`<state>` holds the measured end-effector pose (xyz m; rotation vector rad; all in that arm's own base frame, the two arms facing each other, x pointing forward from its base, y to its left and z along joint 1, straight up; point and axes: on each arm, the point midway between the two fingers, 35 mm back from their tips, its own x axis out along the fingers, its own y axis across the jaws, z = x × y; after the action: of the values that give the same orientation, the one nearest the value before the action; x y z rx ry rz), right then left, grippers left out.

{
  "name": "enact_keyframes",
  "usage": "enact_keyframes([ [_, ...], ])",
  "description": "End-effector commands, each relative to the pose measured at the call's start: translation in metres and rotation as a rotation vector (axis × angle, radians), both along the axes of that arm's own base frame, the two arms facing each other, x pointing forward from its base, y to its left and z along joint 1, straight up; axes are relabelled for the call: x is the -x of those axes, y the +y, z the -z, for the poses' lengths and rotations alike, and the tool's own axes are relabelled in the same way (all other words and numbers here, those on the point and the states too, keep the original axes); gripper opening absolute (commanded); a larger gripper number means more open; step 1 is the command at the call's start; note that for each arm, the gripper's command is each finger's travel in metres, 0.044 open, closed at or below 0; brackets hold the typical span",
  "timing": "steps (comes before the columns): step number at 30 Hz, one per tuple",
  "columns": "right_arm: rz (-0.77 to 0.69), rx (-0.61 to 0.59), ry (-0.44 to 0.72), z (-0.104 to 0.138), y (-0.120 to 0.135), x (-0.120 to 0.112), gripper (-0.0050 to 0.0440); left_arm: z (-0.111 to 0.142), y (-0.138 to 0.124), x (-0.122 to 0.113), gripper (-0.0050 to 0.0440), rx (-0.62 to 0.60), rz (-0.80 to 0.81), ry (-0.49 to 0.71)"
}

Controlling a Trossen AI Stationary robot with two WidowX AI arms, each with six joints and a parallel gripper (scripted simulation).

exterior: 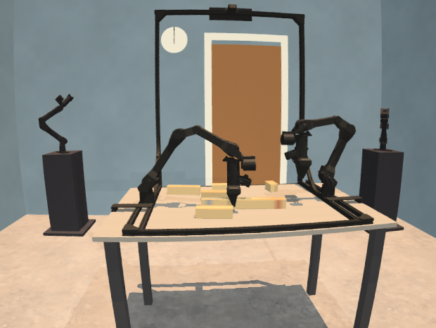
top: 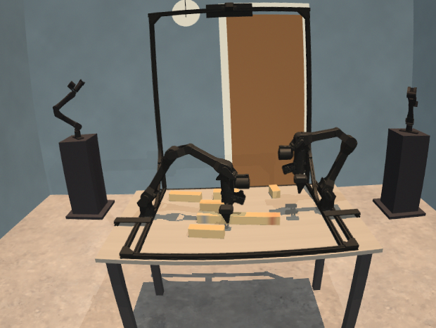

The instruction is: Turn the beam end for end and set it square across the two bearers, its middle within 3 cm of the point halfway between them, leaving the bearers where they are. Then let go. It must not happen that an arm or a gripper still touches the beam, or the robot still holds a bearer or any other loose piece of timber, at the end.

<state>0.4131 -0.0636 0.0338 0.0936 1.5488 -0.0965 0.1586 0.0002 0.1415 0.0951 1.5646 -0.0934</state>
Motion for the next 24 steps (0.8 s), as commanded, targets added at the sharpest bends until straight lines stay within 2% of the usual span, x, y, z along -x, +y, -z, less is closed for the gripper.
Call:
enact_keyframes([
  [1, 0.003, -0.003, 0.02, 0.012, 0.0004, 0.0038, 0.044, 0.0006, -0.0002, 0.0011, 0.044, 0.001, -0.002, 0.004],
  [13, 0.003, -0.003, 0.02, 0.012, 0.0004, 0.0038, 0.044, 0.0006, -0.0002, 0.0011, 0.044, 0.001, -0.002, 0.004],
  [20, 0.003, -0.003, 0.02, 0.012, 0.0004, 0.0038, 0.0272, 0.0006, -0.0002, 0.0011, 0.044, 0.001, -0.002, 0.004],
  [24, 0.003, -0.003, 0.02, 0.012, 0.0004, 0.0038, 0.0265, 0.0006, -0.0002, 0.0011, 0.044, 0.001, -0.002, 0.004],
])
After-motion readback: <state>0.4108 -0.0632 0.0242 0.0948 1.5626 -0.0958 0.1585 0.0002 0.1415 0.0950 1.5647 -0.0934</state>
